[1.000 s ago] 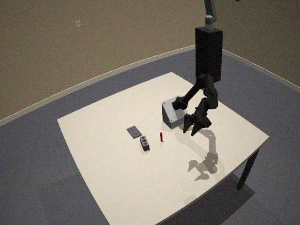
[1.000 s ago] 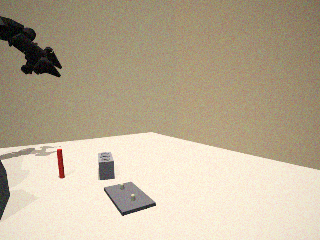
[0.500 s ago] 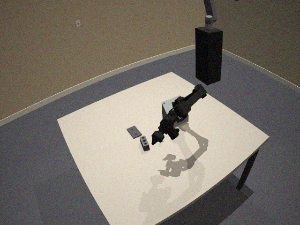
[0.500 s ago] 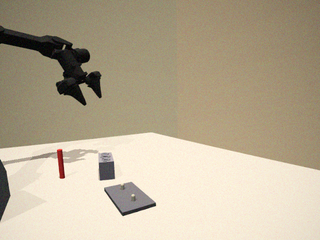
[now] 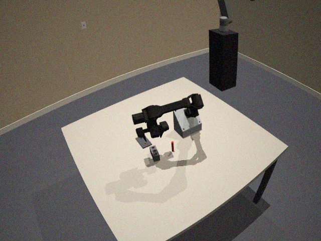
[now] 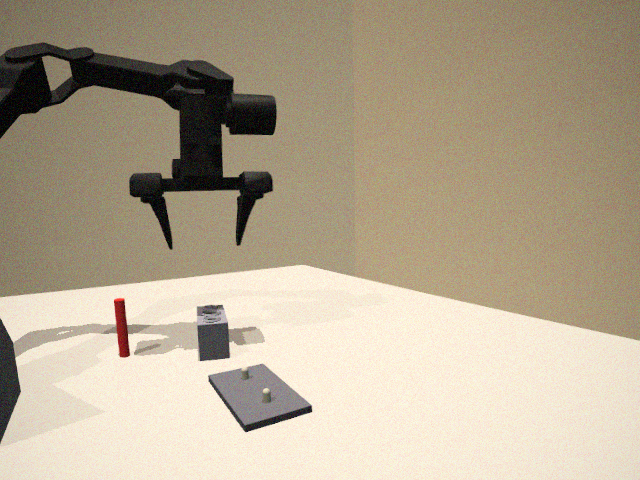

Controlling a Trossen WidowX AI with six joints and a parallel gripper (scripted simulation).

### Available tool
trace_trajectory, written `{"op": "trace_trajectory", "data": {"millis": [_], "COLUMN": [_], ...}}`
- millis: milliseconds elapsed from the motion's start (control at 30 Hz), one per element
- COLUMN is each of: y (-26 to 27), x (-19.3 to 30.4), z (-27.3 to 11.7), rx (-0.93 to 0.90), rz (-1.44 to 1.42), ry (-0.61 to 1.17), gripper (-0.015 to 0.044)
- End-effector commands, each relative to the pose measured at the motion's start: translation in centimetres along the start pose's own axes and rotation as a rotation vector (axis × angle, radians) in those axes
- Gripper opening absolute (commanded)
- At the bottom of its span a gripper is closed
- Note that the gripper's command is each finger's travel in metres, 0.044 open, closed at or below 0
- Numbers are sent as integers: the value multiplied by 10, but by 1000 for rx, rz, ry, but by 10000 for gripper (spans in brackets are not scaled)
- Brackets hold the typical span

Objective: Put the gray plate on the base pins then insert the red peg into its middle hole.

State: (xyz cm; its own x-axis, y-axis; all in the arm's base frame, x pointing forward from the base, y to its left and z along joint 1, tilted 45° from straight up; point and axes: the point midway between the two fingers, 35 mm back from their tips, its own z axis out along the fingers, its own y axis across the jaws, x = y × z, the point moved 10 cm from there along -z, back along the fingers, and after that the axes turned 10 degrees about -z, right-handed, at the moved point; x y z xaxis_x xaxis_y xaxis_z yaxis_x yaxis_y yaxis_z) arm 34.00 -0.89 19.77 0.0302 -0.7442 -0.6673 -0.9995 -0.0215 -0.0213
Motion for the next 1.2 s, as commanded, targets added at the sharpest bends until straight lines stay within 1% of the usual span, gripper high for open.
{"op": "trace_trajectory", "data": {"millis": [0,133,167,267,300,533,633,833,1167], "y": [1,-1,-1,-1,0,-2,-3,-3,-4], "x": [7,7,7,5,4,4,3,3,3], "z": [1,4,12,56,63,67,80,82,98], "rx": [-10,-10,-9,-9,-9,-9,-9,-9,-9], "rz": [42,42,42,41,41,41,41,41,41], "ry": [-47,-47,-46,-48,-49,-49,-50,-50,-49], "gripper": [440,440,440,440,440,440,440,440,440]}}
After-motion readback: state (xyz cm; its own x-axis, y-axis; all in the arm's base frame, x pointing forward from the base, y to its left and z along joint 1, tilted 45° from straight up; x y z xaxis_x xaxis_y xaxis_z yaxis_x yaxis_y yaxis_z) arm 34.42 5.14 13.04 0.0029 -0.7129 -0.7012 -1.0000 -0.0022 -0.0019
